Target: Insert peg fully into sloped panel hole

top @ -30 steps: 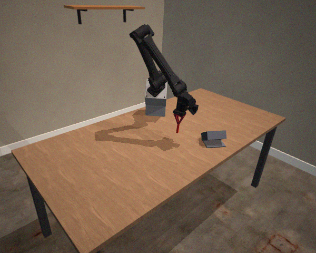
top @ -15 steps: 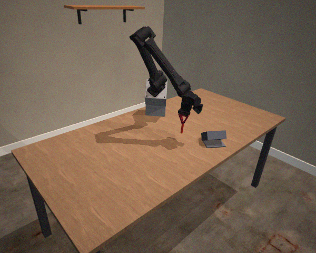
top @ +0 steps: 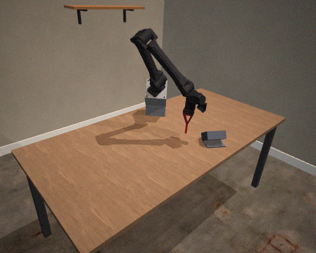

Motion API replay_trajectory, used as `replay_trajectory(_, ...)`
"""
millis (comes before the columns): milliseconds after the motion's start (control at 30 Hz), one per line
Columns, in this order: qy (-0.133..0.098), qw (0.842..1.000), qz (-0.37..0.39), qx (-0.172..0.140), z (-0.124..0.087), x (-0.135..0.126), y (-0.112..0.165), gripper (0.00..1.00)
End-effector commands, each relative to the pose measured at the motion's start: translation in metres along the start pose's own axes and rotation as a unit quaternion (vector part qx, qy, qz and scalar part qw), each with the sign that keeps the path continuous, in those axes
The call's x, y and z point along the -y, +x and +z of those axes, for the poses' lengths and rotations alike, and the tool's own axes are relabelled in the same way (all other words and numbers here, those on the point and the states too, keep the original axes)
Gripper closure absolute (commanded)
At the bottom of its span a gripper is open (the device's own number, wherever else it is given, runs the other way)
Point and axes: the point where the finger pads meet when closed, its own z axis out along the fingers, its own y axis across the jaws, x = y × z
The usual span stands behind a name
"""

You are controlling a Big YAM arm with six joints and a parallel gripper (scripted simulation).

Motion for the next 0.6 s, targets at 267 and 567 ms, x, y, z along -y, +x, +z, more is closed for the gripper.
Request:
replay_trajectory(267,0.026,0.999,-0.026,0.021,-0.008,-0.001,-0.033,1.00)
replay_trajectory(567,0.041,0.998,-0.046,0.027,-0.012,-0.009,-0.045,1.00)
